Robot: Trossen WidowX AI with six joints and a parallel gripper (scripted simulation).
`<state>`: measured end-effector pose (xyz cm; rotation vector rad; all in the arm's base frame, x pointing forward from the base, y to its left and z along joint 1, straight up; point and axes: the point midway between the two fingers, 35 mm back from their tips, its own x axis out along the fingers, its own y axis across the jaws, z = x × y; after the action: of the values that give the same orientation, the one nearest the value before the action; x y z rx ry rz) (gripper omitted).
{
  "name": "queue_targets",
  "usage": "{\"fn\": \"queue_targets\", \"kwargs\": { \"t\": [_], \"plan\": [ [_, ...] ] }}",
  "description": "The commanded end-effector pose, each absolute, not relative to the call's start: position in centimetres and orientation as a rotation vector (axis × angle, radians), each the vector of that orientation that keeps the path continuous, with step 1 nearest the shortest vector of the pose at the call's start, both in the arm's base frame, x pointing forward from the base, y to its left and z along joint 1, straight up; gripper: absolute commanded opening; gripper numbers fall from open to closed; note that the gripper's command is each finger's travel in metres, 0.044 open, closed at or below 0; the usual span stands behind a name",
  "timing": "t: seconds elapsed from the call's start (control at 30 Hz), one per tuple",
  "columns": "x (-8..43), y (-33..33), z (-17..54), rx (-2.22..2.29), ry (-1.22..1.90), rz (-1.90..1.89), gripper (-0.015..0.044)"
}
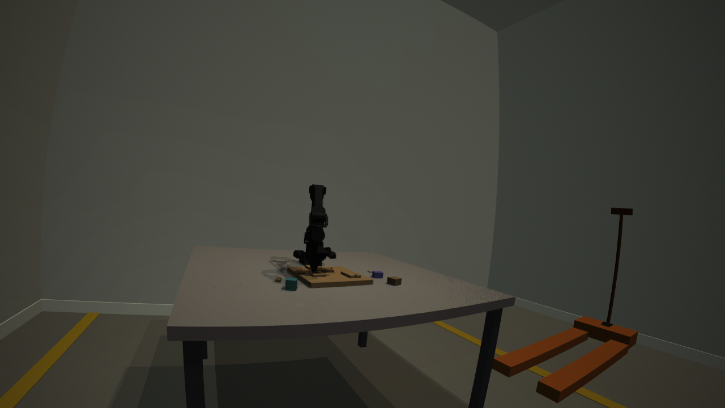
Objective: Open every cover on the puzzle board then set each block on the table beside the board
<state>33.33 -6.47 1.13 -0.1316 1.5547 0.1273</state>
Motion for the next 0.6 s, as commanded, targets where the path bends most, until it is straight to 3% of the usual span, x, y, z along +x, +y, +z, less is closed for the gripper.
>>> {"fn": "queue_targets", "kwargs": {
  "t": [0.0, 0.57],
  "plan": [
    [34.2, -6.4, 1.5, -0.127, 1.541, 0.123, 0.0],
    [35.9, -6.2, 1.6, -0.127, 1.54, 0.123, 0.0]
  ]
}}
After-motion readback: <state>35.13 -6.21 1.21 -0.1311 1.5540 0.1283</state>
